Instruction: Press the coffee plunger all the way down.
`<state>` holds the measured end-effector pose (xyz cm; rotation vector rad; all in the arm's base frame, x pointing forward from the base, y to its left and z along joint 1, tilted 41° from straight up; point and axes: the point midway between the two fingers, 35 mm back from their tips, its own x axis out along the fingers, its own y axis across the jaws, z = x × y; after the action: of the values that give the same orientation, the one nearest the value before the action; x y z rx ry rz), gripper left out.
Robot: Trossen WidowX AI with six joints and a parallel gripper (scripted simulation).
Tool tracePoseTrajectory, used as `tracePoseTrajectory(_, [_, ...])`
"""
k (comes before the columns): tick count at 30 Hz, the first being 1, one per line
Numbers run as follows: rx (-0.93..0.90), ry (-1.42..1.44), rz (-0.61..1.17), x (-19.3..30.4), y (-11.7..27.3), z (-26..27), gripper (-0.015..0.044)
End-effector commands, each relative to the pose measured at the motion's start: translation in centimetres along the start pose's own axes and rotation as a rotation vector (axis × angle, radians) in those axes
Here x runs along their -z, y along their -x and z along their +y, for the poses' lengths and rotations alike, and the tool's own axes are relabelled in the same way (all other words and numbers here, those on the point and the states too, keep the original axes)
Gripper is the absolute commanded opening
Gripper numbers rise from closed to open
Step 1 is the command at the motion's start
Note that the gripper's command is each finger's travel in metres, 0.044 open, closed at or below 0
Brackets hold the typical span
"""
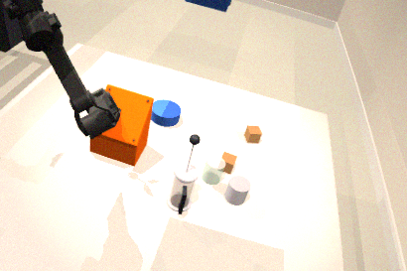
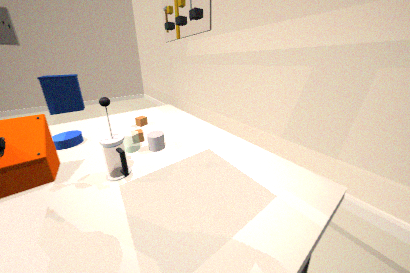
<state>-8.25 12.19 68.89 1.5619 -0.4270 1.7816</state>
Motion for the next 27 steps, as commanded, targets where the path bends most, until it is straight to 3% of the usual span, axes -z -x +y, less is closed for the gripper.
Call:
tracePoseTrajectory(1, [0.002,0.002,0.002,0.1,0.0,-0.1,0.0426])
tracePoseTrajectory(7, [0.091,0.117,0.107,3.1,0.6,-3.0,0.044])
tracePoseTrajectory(17, [0.451,0.422,0.403,9.8,5.2,-14.7,0.044])
tracePoseTrajectory(27, [0.868,0.7,0.579,9.3,13.0,-26.5,0.044])
